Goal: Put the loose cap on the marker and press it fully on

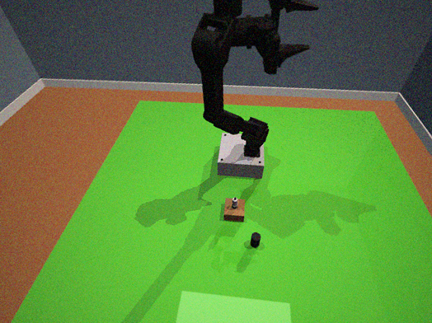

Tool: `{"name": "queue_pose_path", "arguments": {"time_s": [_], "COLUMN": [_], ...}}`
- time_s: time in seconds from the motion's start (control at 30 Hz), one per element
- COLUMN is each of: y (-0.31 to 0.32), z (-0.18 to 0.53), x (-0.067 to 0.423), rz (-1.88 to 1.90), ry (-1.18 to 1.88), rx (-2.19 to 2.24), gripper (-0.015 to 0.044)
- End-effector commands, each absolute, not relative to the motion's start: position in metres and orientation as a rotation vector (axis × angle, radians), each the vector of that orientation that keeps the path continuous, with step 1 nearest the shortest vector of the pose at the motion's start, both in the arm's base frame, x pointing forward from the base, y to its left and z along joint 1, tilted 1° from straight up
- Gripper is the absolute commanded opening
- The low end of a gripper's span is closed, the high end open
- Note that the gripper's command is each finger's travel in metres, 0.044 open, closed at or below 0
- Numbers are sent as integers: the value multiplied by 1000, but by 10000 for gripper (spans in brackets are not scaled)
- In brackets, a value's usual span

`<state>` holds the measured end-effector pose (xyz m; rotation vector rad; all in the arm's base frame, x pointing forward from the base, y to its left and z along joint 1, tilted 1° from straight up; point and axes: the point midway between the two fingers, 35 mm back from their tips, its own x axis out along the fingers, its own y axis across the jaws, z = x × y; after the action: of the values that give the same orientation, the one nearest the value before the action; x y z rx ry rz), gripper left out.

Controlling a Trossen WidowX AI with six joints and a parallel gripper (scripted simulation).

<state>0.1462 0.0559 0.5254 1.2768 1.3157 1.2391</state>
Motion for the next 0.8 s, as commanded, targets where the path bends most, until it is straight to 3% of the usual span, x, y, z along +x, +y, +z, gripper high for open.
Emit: {"name": "queue_pose_path", "arguments": {"time_s": [0.0, 0.17, 0.47, 0.77], "y": [56, 66, 135, 204], "z": [526, 532, 510, 460], "x": [144, 99, 52, 85], "rz": [1240, 1229, 1057, 816], "ry": [1304, 1026, 648, 561], "rx": [1269, 1042, 504, 95], "gripper": [374, 251, 251, 251]}}
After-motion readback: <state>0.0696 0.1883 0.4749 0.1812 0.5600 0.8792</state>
